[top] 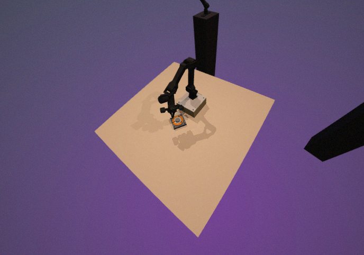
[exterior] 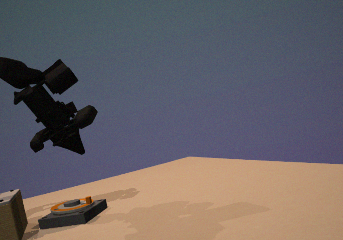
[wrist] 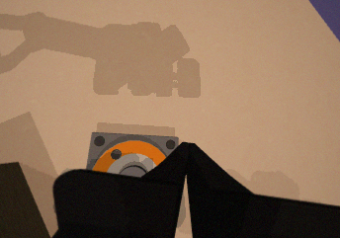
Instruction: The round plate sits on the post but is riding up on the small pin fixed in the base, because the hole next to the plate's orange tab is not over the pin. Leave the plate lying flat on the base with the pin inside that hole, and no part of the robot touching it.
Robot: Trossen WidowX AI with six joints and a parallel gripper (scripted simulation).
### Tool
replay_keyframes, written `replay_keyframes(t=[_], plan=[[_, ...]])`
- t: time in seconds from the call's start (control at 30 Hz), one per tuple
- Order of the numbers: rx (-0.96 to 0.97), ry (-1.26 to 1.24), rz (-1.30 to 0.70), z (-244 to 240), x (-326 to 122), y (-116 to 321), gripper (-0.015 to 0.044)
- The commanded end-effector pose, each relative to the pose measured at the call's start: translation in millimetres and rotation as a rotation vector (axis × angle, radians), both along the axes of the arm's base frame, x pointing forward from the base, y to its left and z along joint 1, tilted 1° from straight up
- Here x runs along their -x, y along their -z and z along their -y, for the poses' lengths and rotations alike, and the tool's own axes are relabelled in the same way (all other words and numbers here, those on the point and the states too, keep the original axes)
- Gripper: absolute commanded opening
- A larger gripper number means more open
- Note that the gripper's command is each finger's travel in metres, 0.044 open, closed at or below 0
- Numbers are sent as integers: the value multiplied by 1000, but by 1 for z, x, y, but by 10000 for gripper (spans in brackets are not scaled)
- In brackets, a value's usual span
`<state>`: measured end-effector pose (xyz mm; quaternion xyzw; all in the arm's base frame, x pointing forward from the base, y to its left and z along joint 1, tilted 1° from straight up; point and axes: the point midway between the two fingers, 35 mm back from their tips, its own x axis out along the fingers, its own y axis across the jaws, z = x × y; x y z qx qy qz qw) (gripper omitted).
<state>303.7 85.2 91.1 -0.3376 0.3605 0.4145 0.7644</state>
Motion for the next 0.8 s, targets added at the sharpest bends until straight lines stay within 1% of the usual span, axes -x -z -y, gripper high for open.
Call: replay_keyframes(t=[0.0, 0.1, 0.77], plan=[[159, 883, -553, 44, -4, 55, 0], [167, 950, -571, 49, -2, 57, 0], [167, 950, -571, 49, -2, 58, 0]])
